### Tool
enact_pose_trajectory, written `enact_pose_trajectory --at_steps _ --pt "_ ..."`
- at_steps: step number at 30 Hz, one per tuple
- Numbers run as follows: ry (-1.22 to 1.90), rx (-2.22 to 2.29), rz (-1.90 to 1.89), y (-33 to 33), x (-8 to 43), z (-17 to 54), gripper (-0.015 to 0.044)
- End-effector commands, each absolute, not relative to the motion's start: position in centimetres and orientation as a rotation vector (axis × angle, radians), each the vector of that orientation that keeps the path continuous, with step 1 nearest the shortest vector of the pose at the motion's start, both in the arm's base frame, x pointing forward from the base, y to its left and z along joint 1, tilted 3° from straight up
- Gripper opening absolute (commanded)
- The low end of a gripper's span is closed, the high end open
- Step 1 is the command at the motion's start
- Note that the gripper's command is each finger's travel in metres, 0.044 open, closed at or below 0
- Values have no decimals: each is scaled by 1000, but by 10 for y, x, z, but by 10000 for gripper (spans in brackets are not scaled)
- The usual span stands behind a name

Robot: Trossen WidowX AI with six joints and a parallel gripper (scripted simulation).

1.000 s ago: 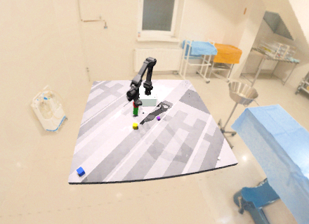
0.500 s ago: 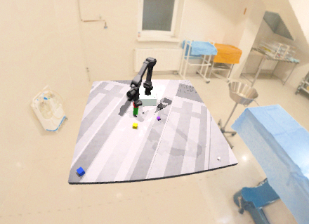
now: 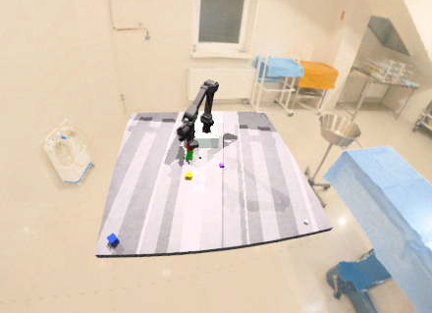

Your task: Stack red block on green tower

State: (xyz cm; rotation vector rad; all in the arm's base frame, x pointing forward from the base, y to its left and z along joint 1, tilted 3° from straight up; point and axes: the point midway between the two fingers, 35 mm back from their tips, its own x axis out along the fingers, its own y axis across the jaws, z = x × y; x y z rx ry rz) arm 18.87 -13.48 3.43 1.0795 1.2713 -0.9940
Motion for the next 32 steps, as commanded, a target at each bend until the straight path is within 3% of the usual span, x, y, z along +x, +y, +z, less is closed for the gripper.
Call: enact_pose_trajectory --at_steps 1,9,32 --pt "1271 1080 -994 -135 189 34 236" --pt "1271 1080 -994 -135 189 34 440" --pt "1271 1080 -994 -135 189 34 440"
